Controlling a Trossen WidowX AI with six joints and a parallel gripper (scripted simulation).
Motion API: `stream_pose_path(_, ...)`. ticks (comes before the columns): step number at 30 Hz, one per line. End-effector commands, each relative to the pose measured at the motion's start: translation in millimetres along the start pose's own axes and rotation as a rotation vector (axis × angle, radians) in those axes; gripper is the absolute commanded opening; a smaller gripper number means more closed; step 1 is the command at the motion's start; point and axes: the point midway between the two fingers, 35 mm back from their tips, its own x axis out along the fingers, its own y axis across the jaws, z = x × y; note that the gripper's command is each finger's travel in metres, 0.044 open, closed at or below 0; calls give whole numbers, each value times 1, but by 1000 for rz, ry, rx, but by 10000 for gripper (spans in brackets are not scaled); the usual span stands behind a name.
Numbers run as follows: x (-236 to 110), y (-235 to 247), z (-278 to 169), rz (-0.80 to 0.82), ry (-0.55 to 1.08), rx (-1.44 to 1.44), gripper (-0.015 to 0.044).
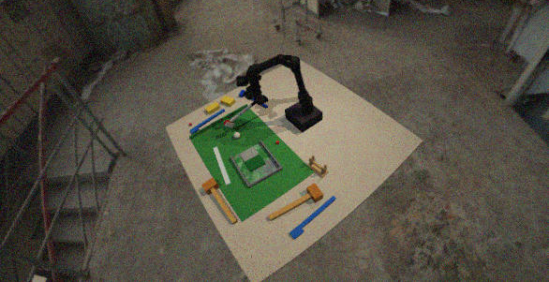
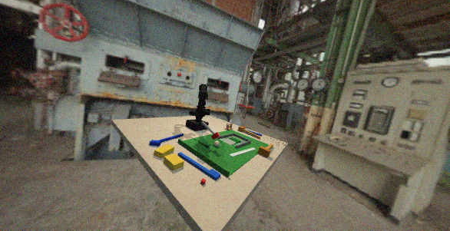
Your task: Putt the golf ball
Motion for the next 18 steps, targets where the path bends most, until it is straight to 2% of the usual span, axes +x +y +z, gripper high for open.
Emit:
stream_pose_path(1, 12, 0, -1, 1, 4, 6, 0)
stream_pose_path(6, 33, 0, -2, 1, 4, 6, 0)
stream_pose_path(18, 47, 0, -1, 1, 4, 6, 0)
